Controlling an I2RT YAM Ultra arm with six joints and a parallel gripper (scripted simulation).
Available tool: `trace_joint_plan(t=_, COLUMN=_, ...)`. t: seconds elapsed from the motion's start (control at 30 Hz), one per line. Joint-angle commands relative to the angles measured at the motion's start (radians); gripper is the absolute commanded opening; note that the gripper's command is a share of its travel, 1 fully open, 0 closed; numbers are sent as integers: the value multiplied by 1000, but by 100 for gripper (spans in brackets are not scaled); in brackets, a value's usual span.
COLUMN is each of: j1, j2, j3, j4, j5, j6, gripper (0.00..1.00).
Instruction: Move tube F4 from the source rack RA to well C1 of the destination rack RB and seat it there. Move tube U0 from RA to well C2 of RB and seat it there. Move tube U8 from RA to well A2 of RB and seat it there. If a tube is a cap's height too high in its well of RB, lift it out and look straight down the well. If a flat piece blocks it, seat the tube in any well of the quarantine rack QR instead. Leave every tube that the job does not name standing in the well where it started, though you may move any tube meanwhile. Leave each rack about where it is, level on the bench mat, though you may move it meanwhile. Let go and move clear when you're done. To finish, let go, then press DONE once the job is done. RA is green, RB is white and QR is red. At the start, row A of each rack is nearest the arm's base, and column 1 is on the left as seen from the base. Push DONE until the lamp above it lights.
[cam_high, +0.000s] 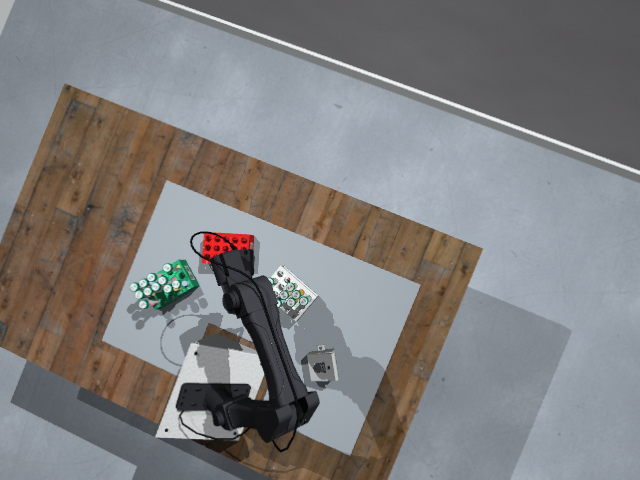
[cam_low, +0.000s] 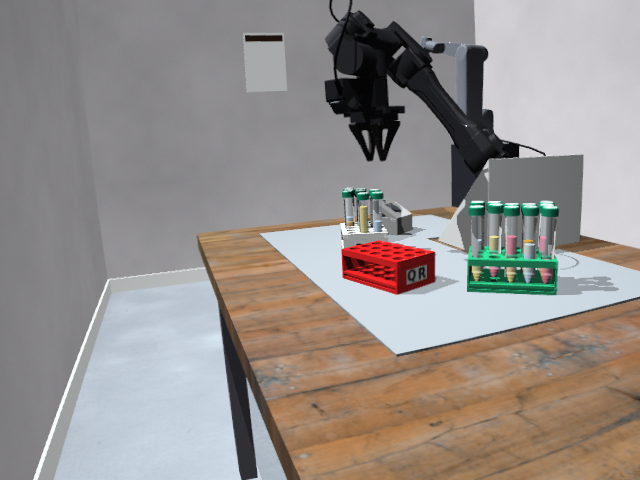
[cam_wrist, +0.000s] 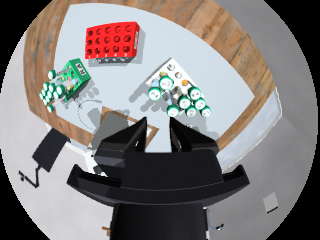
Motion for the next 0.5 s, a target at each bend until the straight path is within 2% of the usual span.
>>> trace_joint_plan(t=0.0, j1=31, j2=-26, j3=-23, j4=27, j5=8, j6=0, gripper=30)
trace_joint_plan(t=0.47, j1=-16, j2=5, j3=-101, j4=135, j5=30, j6=-51, gripper=30)
